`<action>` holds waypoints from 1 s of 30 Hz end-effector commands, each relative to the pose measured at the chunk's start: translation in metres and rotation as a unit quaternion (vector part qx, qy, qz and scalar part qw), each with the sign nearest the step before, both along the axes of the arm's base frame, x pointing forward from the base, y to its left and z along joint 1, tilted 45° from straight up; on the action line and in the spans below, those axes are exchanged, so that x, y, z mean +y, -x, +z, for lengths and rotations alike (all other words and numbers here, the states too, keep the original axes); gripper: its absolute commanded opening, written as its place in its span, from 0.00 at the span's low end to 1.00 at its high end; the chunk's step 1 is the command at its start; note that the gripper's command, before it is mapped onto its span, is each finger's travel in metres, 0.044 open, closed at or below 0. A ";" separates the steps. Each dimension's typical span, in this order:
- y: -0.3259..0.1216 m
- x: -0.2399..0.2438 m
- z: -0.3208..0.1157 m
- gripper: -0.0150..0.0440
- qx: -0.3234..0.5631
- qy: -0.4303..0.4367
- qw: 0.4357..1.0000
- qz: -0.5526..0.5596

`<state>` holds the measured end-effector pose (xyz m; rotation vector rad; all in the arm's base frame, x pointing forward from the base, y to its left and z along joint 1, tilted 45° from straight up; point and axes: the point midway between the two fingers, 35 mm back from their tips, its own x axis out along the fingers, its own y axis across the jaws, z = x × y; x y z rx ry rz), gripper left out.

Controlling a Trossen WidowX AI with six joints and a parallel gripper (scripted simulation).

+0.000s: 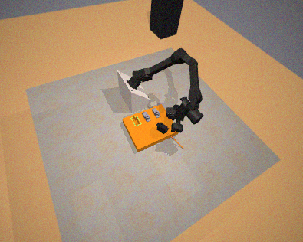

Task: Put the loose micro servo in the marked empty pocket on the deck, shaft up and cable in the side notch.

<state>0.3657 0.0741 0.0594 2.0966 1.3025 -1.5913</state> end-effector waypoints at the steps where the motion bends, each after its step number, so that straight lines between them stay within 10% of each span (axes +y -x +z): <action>1: 0.006 -0.018 -0.006 1.00 0.038 -0.035 0.997 -0.051; 30: 0.017 -0.045 -0.033 1.00 0.111 -0.127 0.969 -0.182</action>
